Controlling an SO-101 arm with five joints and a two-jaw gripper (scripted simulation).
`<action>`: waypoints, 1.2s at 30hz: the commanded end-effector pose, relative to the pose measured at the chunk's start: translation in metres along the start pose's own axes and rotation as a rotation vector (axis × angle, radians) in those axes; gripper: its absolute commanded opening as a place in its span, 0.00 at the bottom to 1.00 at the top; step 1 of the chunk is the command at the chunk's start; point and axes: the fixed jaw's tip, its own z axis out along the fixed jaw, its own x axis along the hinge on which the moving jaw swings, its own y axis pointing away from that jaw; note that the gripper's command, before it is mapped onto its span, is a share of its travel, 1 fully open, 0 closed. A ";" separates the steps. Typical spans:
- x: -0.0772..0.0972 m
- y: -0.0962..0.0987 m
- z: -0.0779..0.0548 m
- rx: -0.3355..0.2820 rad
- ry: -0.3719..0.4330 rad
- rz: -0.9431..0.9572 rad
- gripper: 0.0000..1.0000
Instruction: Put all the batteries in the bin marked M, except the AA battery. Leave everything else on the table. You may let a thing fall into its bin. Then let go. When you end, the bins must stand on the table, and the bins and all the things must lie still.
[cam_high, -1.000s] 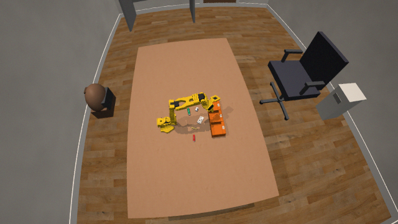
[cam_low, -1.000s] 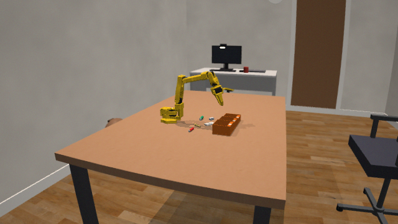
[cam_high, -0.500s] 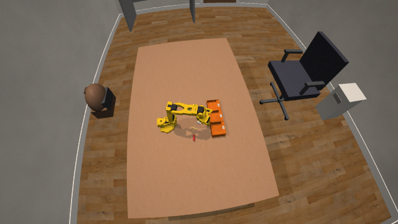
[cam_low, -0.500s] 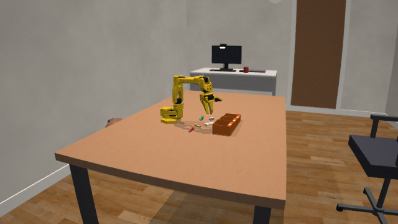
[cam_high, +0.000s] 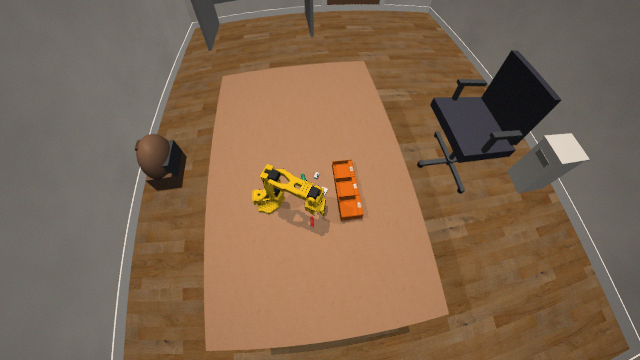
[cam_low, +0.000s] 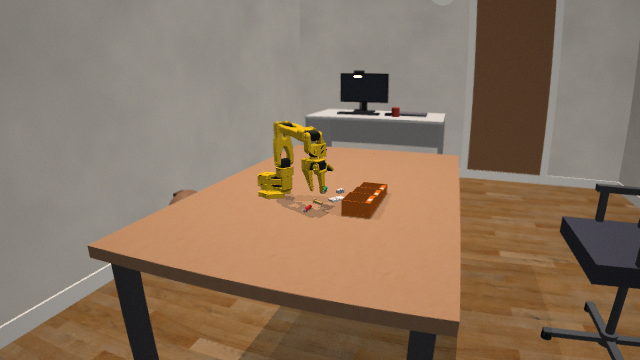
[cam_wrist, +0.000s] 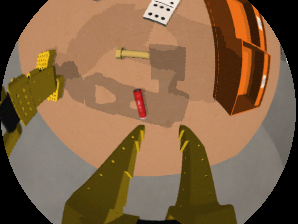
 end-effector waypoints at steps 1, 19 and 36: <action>0.011 0.004 -0.005 0.045 0.021 -0.070 0.18; 0.019 0.016 -0.001 0.011 0.011 -0.149 0.19; 0.020 0.022 0.001 0.002 0.006 -0.146 0.19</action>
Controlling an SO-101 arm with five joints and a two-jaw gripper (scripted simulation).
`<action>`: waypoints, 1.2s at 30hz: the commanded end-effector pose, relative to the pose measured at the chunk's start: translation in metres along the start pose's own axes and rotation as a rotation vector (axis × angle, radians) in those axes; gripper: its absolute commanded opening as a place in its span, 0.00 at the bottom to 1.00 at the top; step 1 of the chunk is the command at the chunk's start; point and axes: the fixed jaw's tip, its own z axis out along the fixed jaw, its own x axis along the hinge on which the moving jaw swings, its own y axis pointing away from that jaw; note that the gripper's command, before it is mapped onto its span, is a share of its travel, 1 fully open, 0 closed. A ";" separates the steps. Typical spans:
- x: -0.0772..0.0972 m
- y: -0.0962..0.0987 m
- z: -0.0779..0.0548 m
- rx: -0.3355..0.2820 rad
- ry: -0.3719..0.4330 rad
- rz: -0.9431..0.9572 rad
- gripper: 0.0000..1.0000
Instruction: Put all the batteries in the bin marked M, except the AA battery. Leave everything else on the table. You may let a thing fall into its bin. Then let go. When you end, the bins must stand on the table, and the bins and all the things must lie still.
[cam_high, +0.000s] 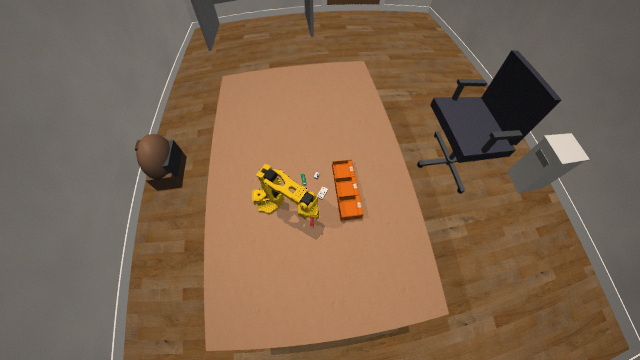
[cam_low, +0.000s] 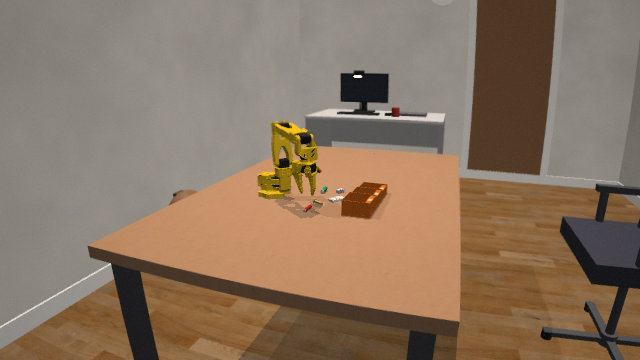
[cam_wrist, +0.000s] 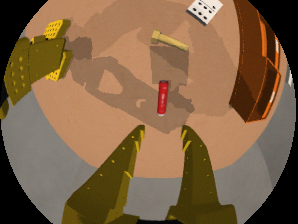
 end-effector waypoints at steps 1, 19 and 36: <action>0.004 -0.003 -0.005 0.042 0.027 0.001 0.19; 0.006 -0.006 0.026 0.042 0.027 0.001 0.19; 0.005 -0.004 0.049 0.042 0.027 0.001 0.19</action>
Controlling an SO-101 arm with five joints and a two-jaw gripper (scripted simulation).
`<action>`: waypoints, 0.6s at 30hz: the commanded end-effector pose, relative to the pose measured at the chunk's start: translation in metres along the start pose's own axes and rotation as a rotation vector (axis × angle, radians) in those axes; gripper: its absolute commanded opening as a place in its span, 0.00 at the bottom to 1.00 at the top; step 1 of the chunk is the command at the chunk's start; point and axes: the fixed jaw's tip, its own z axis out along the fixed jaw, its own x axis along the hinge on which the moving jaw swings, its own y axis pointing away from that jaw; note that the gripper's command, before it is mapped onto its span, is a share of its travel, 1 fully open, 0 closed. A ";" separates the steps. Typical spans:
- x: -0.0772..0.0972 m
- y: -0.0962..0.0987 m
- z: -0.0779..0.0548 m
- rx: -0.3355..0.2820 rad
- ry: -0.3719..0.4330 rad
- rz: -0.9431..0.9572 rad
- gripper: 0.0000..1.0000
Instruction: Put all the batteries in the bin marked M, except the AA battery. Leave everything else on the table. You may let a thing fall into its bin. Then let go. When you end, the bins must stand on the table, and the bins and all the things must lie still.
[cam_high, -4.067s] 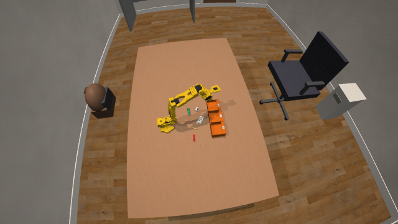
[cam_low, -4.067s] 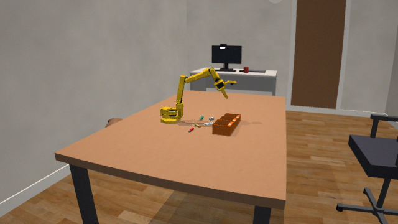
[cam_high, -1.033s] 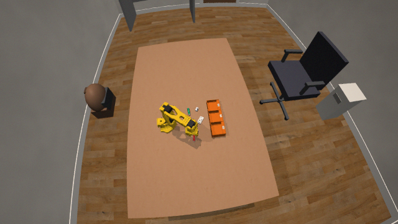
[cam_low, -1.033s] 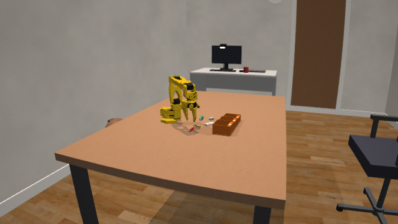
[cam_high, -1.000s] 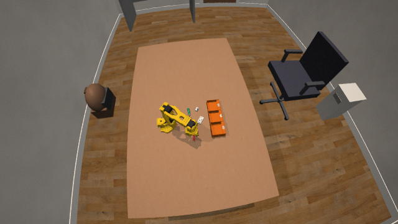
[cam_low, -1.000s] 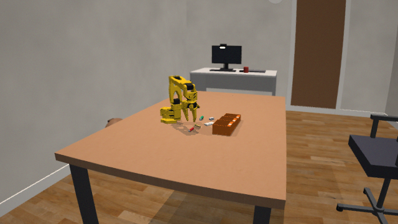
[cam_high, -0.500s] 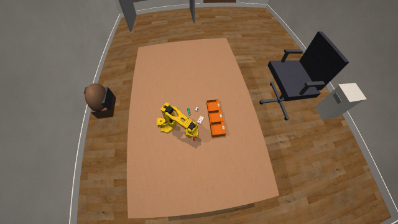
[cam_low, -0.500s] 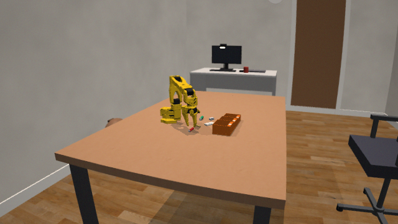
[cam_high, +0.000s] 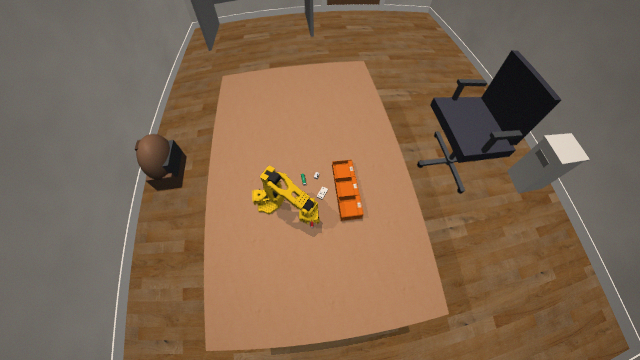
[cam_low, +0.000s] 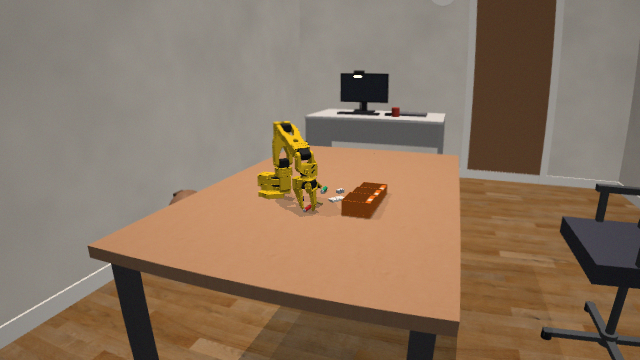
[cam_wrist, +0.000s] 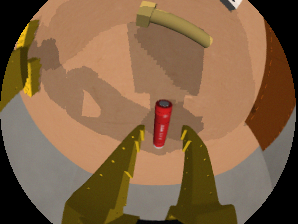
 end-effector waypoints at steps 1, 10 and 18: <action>0.003 -0.001 0.001 0.014 0.010 0.001 0.19; 0.003 -0.001 0.001 0.014 0.010 0.001 0.19; 0.003 -0.001 0.001 0.014 0.010 0.001 0.15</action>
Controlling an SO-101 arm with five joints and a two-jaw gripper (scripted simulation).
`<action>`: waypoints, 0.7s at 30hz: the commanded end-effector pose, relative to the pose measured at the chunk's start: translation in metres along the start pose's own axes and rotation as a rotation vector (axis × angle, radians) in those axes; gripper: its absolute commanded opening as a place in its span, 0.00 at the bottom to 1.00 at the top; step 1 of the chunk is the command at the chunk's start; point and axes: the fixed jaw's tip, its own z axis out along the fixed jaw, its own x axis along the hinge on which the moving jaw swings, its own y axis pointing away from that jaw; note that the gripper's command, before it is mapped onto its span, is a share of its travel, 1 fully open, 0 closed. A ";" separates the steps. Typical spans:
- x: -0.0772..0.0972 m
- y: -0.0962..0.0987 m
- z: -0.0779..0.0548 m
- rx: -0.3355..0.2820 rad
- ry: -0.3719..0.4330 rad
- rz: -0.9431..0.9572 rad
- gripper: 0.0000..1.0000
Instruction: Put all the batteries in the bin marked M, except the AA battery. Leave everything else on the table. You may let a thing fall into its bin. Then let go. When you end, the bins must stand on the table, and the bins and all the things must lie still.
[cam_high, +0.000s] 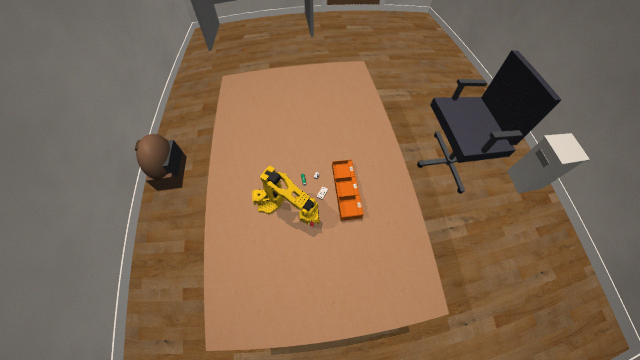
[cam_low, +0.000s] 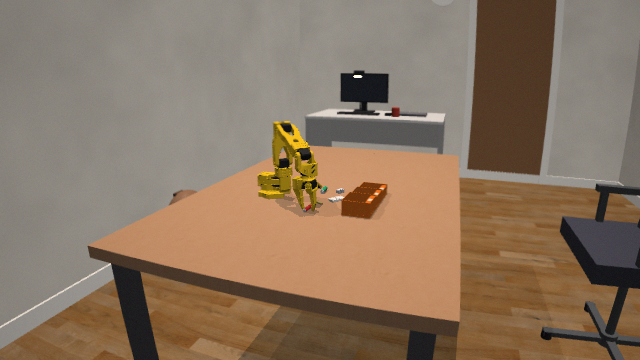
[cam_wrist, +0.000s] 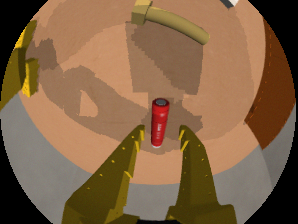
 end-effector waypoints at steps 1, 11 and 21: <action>0.002 0.001 0.000 0.002 0.003 0.001 0.14; 0.002 0.001 0.000 0.002 0.003 0.001 0.04; 0.002 0.001 0.000 0.002 0.003 0.001 0.00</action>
